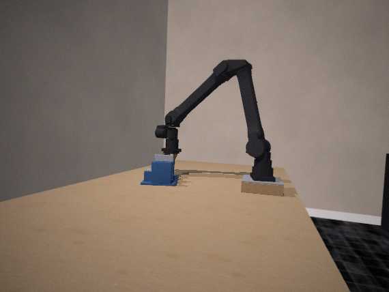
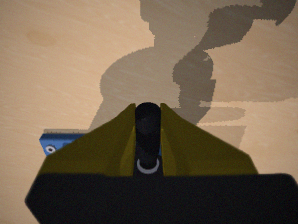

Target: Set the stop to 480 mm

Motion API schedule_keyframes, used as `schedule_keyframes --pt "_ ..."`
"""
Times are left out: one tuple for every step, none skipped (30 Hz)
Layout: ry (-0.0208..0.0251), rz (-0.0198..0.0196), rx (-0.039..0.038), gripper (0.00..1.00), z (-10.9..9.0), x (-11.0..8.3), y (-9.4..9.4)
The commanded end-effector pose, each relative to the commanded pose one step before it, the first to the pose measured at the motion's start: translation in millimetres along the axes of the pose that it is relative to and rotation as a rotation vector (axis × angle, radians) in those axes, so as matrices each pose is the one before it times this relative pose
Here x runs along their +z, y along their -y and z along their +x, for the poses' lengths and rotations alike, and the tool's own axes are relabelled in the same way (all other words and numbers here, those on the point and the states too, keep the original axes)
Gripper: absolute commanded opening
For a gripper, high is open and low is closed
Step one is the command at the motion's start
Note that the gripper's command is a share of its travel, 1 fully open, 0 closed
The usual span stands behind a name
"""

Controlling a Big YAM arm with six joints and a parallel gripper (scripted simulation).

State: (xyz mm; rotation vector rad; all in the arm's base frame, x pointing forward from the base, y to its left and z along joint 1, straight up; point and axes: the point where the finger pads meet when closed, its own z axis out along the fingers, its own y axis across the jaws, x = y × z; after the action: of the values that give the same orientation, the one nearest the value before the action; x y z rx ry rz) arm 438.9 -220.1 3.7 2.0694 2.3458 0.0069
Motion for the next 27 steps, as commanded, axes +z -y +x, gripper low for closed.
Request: schedule_keyframes --pt "0.01608 -0.01500 0.00782 0.06 -10.95 -4.88 -14.71" --pt "0.00476 -0.00771 -0.00066 0.06 -0.32 -2.22 -6.02" --pt "0.00097 -0.00212 -0.00477 0.06 2.22 0.70 -3.63" --pt "0.00212 -0.00354 -0.00074 0.06 -0.14 0.88 -2.96" --pt "0.00027 -0.00085 0.00001 0.06 0.00 1.01 -2.30" --pt "0.00004 -0.00029 0.00000 0.06 0.08 1.05 -2.24" --pt "0.00004 -0.00028 0.00000 0.06 0.09 1.03 -2.16" --pt "0.00002 -0.00025 0.00000 0.06 0.09 0.93 -1.93" --pt "-0.00001 -0.00023 0.00000 0.06 0.08 0.76 -1.58" --pt "-0.00009 -0.00021 0.00000 0.06 0.08 0.56 -1.16" --pt "-0.00018 -0.00021 0.00000 0.06 0.07 0.34 -0.71" --pt "-0.00027 -0.00021 0.00000 0.06 0.06 0.15 -0.33" --pt "0.00000 0.00000 0.00000 0.06 0.00 0.00 0.00" --pt "0.00000 0.00000 0.00000 0.06 0.00 0.00 0.00" --pt "-0.00035 -0.00020 0.00459 0.06 -3.59 0.04 2.23" --pt "-0.00017 0.00024 -0.00038 0.06 0.13 -0.01 -0.05" --pt "-0.00103 0.00148 -0.00003 0.06 0.80 -0.04 -0.31" --pt "-0.00239 0.00349 -0.00054 0.06 1.89 -0.10 -0.72" --pt "-0.00261 0.00376 -0.00367 0.06 2.36 -0.16 -1.39" --pt "-0.00098 0.00145 0.00000 0.06 0.26 -0.22 -1.37" --pt "0.00132 -0.00234 0.00001 0.06 -0.29 -0.28 -2.69" --pt "0.00180 -0.00362 0.00001 0.06 -0.41 -0.30 -3.24" --pt "0.00043 -0.00121 0.00001 0.06 -0.05 -0.30 -2.74" --pt "-0.00048 0.00035 0.00000 0.06 0.18 -0.28 -2.27" --pt "0.00040 -0.00165 0.00001 0.06 -0.05 -0.25 -2.49" --pt "0.00131 -0.00310 0.00001 0.06 -0.28 -0.21 -2.47" --pt "0.00134 -0.00252 0.00001 0.06 -0.28 -0.15 -1.87"
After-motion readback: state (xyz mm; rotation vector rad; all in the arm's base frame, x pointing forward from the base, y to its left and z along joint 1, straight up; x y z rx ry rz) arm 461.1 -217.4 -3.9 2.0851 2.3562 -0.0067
